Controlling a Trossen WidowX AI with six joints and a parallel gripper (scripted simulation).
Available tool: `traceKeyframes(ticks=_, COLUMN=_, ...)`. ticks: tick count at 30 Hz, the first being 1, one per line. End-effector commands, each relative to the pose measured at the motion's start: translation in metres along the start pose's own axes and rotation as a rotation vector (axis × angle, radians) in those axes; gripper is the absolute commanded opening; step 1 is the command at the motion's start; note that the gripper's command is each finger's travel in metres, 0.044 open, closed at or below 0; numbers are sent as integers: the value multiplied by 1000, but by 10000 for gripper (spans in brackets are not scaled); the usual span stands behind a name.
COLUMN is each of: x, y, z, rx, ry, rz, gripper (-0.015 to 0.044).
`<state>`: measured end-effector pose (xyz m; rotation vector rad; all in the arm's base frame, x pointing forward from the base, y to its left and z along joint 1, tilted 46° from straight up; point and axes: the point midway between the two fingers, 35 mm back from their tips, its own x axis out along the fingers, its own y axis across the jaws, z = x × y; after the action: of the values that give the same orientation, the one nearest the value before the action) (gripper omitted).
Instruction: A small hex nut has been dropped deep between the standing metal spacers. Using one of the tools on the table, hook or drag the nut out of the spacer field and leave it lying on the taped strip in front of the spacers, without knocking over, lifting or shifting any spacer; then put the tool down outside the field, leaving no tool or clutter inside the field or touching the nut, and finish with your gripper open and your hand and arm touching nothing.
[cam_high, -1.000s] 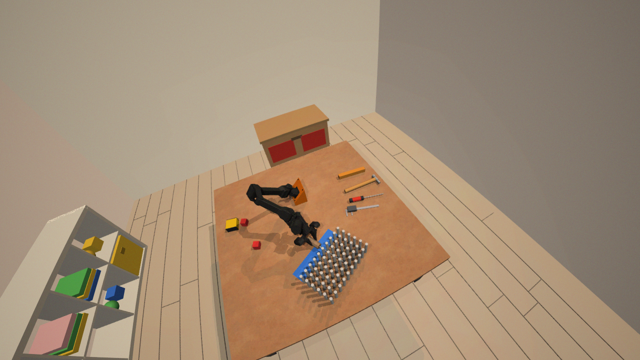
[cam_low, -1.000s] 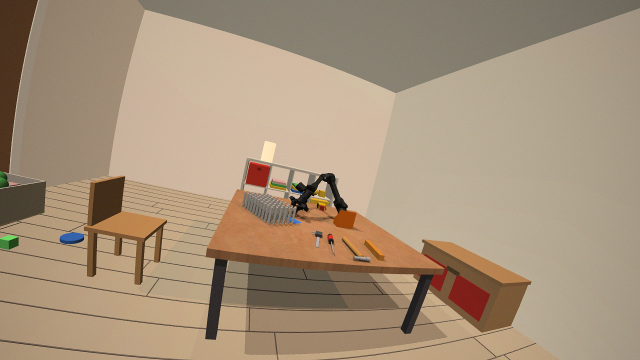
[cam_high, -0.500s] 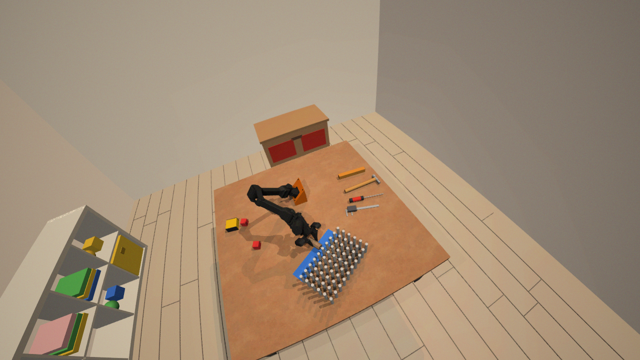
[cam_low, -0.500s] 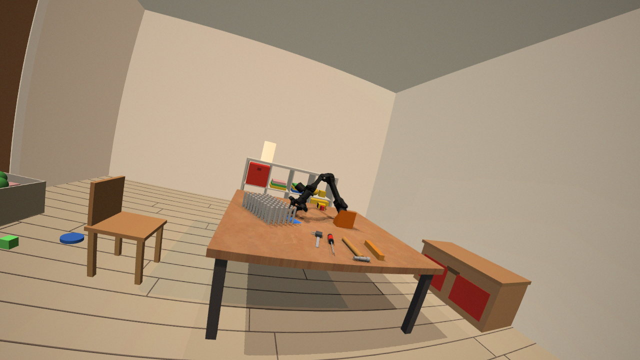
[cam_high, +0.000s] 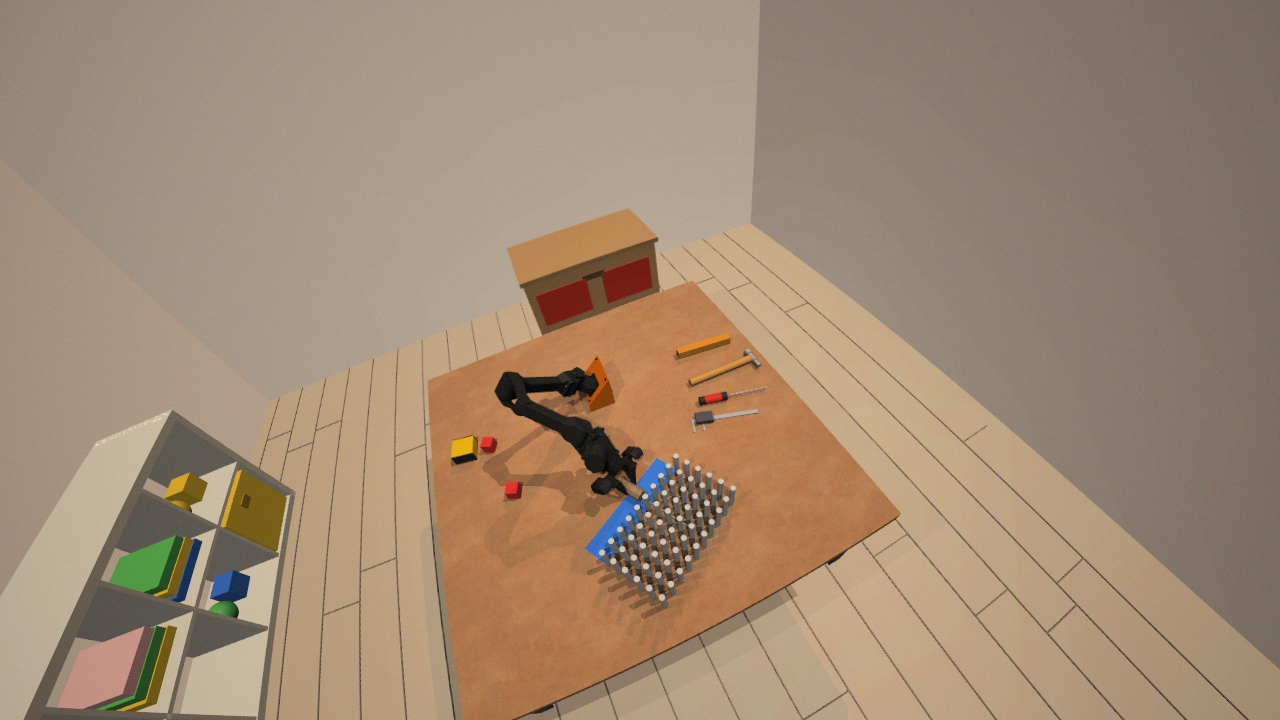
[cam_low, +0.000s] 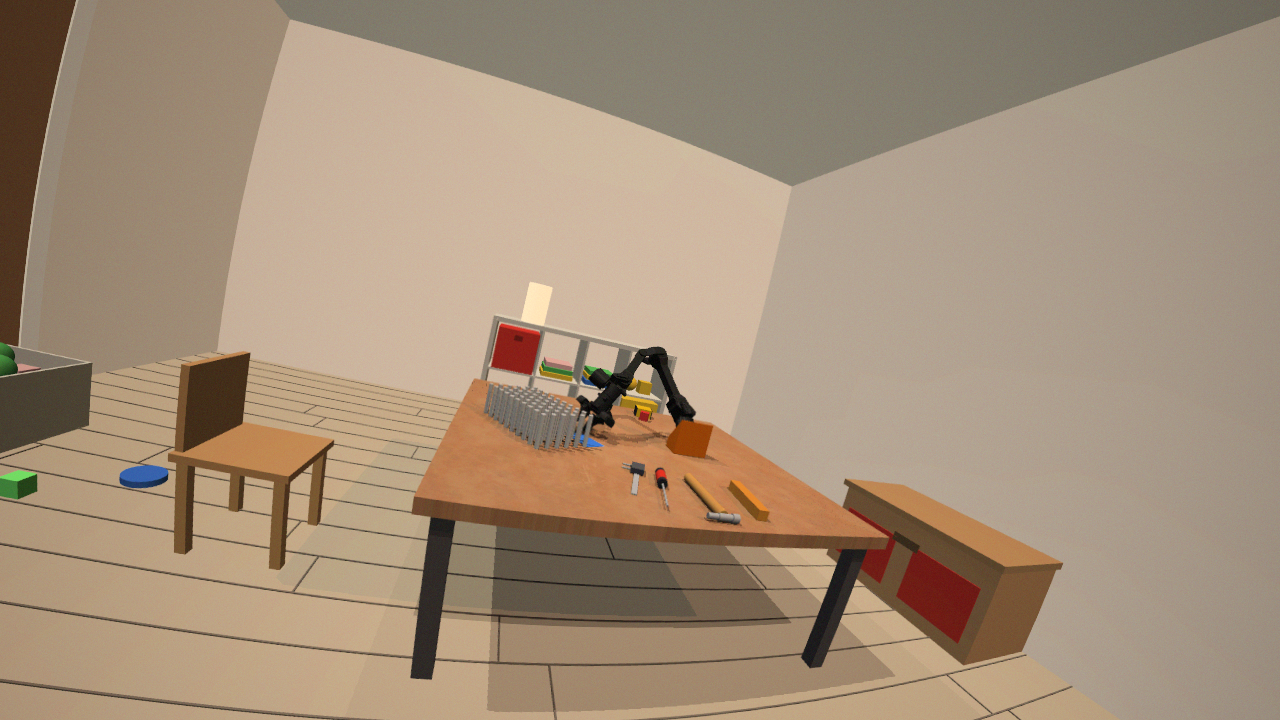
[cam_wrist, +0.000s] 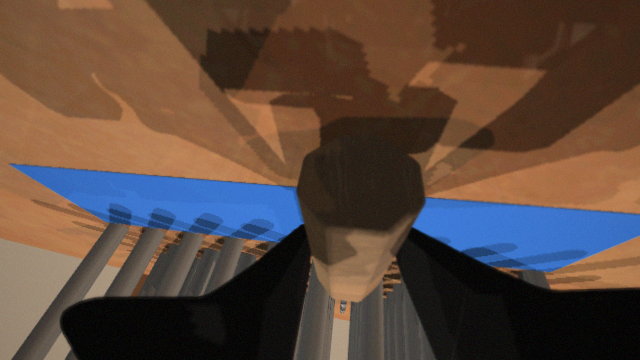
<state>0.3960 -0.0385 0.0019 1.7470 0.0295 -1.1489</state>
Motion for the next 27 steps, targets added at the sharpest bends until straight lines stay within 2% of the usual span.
traceKeyframes(ticks=1, x=3, y=-1, z=2, rx=-2, ry=0, rz=-4, gripper=0)
traceKeyframes(ticks=27, x=-5, y=0, z=13, rx=-2, ry=0, rz=-4, gripper=0)
